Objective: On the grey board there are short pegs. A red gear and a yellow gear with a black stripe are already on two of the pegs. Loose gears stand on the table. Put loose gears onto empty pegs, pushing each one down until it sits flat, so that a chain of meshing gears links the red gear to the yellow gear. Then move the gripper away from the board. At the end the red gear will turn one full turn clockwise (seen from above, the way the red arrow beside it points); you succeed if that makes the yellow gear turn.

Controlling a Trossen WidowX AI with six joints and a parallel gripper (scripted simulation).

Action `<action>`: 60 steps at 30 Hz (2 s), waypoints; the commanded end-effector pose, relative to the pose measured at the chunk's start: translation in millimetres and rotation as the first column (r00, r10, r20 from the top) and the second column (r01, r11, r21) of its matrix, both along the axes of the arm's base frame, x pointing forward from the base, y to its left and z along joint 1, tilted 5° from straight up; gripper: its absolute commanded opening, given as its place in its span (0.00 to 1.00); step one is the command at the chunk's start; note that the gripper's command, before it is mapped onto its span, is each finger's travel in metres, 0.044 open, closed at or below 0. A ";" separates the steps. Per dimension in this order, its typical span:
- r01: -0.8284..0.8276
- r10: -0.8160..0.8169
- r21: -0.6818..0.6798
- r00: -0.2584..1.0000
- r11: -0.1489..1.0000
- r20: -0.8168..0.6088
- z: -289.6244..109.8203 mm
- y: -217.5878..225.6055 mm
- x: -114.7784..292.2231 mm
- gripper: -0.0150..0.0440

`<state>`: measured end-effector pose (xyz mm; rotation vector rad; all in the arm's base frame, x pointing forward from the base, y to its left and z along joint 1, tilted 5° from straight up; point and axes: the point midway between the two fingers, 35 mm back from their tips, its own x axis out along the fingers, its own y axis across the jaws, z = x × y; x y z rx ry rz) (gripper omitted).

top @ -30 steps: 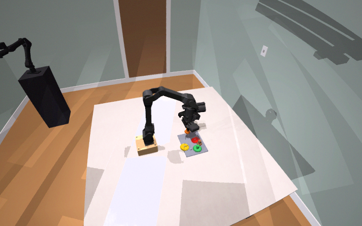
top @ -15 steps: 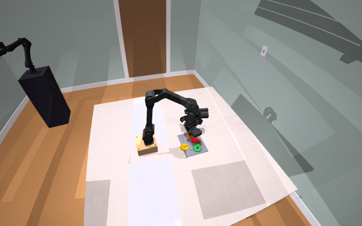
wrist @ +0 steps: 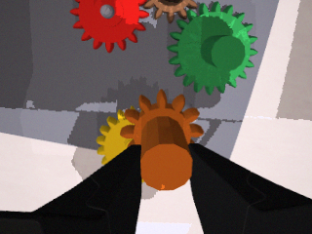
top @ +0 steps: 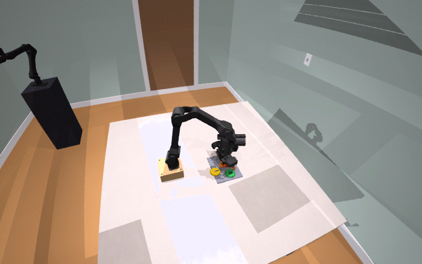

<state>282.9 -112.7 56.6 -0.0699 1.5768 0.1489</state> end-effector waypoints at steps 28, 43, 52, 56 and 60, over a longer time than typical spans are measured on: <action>0.091 -0.091 -0.003 0.996 0.996 -0.009 -10.1 -25.2 -6.6 0.25; 0.151 -0.151 -0.004 0.988 0.989 -0.012 -13.2 -24.8 -6.4 0.25; 0.040 -0.040 -0.001 0.999 0.999 -0.006 -24.6 -24.4 -7.2 0.25; 0.032 -0.032 -0.001 0.999 0.999 -0.006 -30.6 -24.5 -7.2 0.25; 0.065 -0.065 -0.002 0.998 0.998 -0.008 -35.7 -24.3 -7.0 0.25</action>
